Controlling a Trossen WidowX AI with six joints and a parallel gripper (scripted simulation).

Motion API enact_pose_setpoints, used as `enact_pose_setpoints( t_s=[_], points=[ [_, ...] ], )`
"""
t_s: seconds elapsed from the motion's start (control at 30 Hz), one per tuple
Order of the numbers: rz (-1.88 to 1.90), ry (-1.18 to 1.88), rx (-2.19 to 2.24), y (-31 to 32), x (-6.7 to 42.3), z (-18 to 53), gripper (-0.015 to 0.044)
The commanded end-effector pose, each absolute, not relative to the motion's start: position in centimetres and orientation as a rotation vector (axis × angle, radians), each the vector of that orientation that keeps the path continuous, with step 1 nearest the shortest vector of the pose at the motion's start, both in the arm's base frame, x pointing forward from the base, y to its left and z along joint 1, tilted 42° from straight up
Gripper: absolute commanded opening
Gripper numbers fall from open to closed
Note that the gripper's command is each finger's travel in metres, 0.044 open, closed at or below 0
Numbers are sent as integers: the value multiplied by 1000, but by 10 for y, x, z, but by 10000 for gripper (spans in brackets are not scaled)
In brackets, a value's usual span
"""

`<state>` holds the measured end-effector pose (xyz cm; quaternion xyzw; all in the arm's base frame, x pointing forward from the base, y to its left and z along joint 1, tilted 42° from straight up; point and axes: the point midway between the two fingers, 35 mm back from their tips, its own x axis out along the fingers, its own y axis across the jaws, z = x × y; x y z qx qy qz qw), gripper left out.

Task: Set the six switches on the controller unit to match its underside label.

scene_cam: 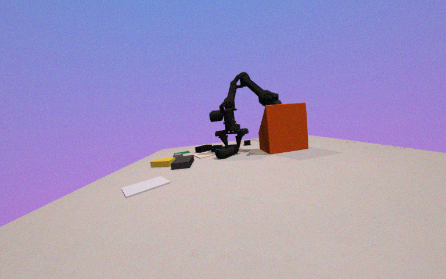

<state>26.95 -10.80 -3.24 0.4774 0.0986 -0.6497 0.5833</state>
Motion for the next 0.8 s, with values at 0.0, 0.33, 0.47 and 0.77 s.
enact_pose_setpoints(
  t_s=[0.0,0.33,0.47,0.77],
  points=[
    [-1498,241,1131,-102,275,-34,0],
    [-1498,241,1131,-97,280,-37,0],
    [-1498,241,1131,-97,280,-37,0],
    [-1498,241,1131,-94,283,-39,0]
  ],
)
